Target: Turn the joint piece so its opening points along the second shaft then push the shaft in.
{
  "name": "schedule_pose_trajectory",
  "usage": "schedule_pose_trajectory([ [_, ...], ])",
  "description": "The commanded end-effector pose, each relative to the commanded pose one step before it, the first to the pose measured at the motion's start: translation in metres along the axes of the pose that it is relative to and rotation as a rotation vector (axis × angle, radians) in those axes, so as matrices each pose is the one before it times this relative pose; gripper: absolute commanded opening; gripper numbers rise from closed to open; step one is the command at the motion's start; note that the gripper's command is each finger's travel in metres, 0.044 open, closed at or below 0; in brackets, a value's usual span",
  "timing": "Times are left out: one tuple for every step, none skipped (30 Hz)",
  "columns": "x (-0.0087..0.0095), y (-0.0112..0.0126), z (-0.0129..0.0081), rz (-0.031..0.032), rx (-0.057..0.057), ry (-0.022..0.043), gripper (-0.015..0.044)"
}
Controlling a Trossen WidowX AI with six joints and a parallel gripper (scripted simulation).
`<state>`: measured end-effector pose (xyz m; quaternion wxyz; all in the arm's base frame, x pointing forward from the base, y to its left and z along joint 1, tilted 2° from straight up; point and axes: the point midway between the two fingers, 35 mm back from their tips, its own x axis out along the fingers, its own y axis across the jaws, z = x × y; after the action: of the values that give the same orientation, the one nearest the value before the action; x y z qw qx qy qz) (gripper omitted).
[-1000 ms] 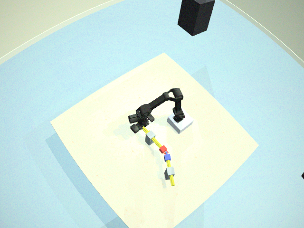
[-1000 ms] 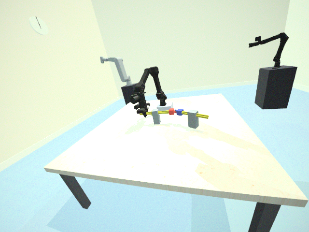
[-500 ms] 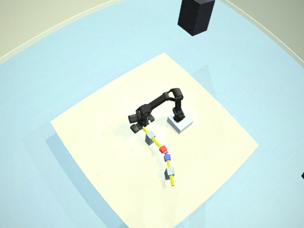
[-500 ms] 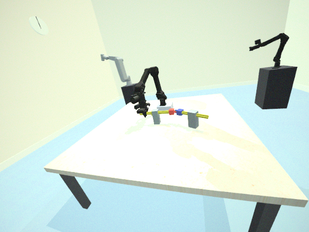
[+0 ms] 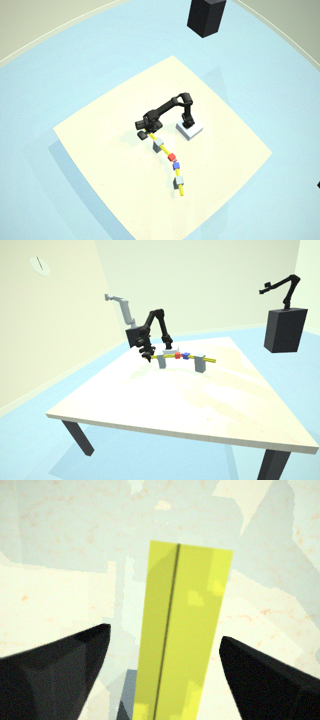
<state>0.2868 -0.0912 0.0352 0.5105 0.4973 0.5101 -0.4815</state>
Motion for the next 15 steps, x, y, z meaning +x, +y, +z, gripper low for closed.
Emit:
schedule_pose_trajectory([
  [-0.00011, 0.00013, 0.00002, 0.00001, -0.0018, -0.00006, 0.0408],
  [0.0, 0.0, 0.0, 0.0, 0.0, 0.0, 0.0434],
  [0.0, 0.0, 0.0, 0.0, 0.0, 0.0, 0.044],
  [0.0, 0.0, 0.0, 0.0, 0.0, 0.0, 0.044],
  [0.0, 0.0, 0.0, 0.0, 0.0, 0.0, 0.044],
  [0.0, 0.0, 0.0, 0.0, 0.0, 0.0, 0.044],
  [0.0, 0.0, 0.0, 0.0, 0.0, 0.0, 0.044],
  [0.0, 0.0, 0.0, 0.0, 0.0, 0.0, 0.044],
  [0.0, 0.0, 0.0, 0.0, 0.0, 0.0, 0.044],
  [0.0, 0.0, 0.0, 0.0, 0.0, 0.0, 0.044],
  [0.0, 0.0, 0.0, 0.0, 0.0, 0.0, 0.044],
  [0.0, 0.0, 0.0, 0.0, 0.0, 0.0, 0.044],
  [0.0, 0.0, 0.0, 0.0, 0.0, 0.0, 0.044],
  [0.0, 0.0, 0.0, 0.0, 0.0, 0.0, 0.044],
  [0.0, 0.0, 0.0, 0.0, 0.0, 0.0, 0.044],
])
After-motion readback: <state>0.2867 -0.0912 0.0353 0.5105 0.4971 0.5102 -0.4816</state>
